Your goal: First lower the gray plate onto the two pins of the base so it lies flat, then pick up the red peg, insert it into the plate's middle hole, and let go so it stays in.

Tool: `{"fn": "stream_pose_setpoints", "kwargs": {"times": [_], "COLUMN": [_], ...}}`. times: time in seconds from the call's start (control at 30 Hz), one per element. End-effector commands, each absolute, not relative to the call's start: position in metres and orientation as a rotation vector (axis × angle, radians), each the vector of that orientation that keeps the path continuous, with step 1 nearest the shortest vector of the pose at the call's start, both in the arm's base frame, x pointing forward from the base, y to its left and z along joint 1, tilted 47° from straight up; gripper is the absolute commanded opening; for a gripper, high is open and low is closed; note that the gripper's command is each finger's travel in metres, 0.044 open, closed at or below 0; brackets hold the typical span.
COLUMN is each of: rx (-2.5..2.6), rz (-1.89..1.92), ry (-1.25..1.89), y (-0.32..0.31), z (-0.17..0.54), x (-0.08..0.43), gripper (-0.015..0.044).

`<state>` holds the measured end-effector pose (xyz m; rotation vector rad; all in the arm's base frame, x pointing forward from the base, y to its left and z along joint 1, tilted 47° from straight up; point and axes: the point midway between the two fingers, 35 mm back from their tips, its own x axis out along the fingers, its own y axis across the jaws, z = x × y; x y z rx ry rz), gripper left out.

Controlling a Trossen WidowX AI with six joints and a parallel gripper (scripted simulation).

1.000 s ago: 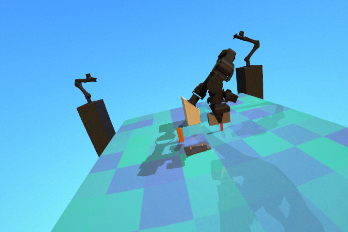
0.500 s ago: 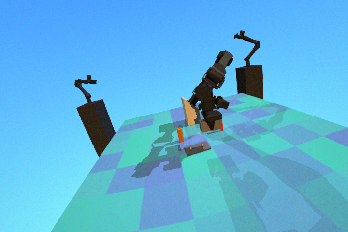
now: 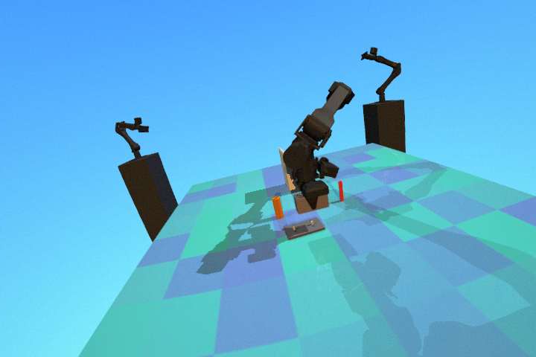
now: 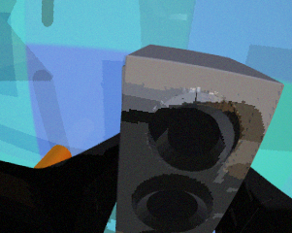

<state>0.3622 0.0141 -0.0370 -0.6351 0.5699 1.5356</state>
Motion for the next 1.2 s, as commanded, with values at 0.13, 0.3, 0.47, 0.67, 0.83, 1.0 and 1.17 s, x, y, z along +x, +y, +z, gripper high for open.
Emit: {"fn": "stream_pose_setpoints", "kwargs": {"times": [0.13, 0.3, 0.47, 0.67, 0.83, 1.0, 1.17], "rx": [-0.667, -0.684, -0.684, -0.684, -0.684, -0.684, -0.684], "rz": [1.556, 1.564, 1.564, 1.564, 1.564, 1.564, 1.564], "ry": [0.541, 0.524, 0.523, 0.523, 0.523, 0.523, 0.523], "y": [0.007, 0.004, 0.004, 0.004, 0.004, 0.004, 0.004], "z": [-0.064, -0.077, -0.077, -0.078, -0.077, -0.077, -0.079], "x": [0.357, 0.354, 0.354, 0.354, 0.354, 0.354, 0.353], "gripper": [0.0000, 0.0000, 0.0000, 0.0000, 0.0000, 0.0000, 0.0000]}}
